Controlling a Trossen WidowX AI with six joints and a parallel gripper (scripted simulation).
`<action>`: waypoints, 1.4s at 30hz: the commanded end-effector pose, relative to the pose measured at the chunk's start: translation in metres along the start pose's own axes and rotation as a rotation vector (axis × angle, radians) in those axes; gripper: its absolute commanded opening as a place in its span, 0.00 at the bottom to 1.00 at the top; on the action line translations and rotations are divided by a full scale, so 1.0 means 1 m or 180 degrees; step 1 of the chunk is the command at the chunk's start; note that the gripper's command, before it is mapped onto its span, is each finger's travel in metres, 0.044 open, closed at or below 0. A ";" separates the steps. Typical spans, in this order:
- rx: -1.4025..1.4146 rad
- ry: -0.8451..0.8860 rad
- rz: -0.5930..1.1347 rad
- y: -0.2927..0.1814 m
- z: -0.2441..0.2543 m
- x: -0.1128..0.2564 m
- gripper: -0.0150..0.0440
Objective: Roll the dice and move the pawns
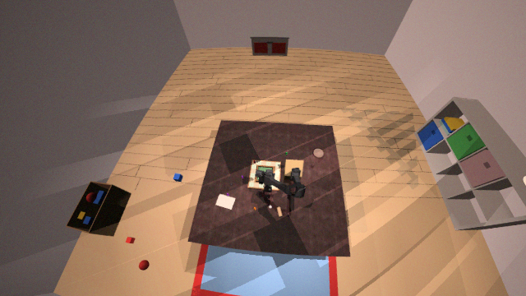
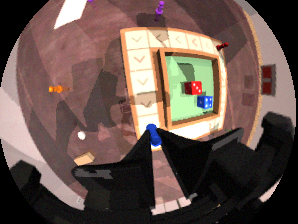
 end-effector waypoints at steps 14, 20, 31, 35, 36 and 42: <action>-0.0022 0.0017 0.0009 -0.022 -0.001 -0.036 0.25; -0.0022 0.0024 0.0008 -0.022 -0.001 -0.046 0.25; -0.0023 0.0025 0.0009 -0.022 -0.001 -0.060 0.25; -0.0001 0.0023 -0.0005 -0.021 0.000 -0.058 0.34; -0.0001 0.0023 -0.0005 -0.021 0.000 -0.058 0.39; -0.0001 0.0023 -0.0005 -0.021 0.000 -0.058 0.65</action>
Point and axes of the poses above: the point midway between the two fingers, 35 mm back from their tips, its own x axis back along the fingers, its own z axis across the jaws, y = z × x, the point moved 9 cm from there along x, back along the fingers, and after that the axes turned 6 degrees about x, right-handed, at the moved point
